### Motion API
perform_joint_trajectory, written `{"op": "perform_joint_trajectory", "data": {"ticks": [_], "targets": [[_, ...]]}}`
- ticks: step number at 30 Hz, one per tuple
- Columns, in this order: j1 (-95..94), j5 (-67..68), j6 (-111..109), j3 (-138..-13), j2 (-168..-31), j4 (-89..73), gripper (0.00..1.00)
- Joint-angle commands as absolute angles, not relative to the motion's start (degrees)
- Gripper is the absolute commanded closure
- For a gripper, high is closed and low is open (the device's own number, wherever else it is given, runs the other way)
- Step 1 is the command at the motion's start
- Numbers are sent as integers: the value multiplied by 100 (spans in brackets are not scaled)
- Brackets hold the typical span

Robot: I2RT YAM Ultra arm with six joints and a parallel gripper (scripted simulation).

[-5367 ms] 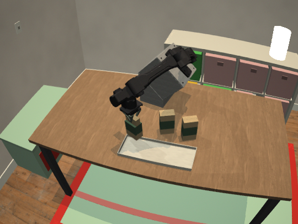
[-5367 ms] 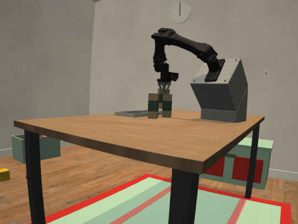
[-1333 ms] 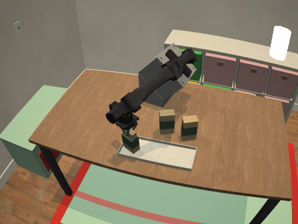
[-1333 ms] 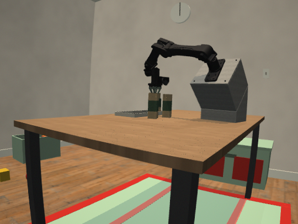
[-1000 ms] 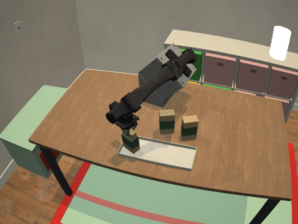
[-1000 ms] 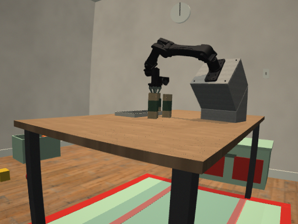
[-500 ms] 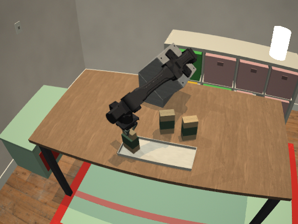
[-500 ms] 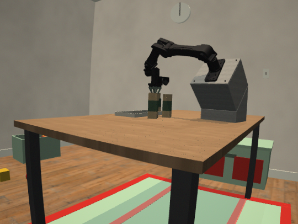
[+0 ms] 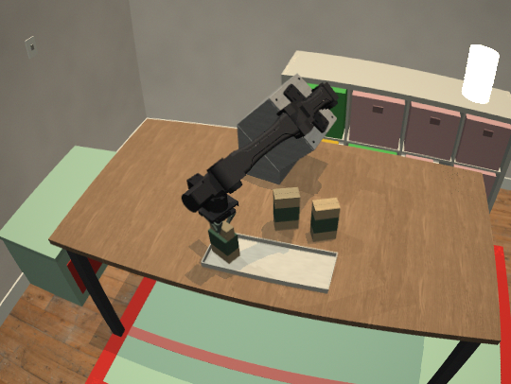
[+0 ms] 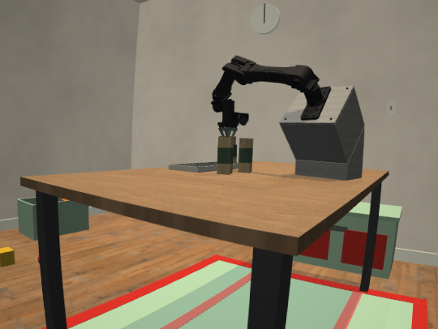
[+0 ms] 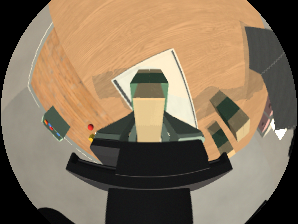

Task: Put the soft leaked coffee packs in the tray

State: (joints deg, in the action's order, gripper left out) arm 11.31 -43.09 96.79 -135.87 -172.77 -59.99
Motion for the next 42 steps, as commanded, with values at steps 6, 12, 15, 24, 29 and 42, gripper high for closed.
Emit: {"op": "perform_joint_trajectory", "data": {"ticks": [6, 12, 15, 24, 29, 42], "targets": [[1345, -4259, 9702, -13561, -17086, -5979, 76], [1345, -4259, 9702, -13561, -17086, -5979, 76], [1345, -4259, 9702, -13561, -17086, -5979, 76], [1345, -4259, 9702, -13561, -17086, -5979, 76], [1345, -4259, 9701, -13561, -17086, -5979, 23], [1345, -4259, 9701, -13561, -17086, -5979, 23]]}}
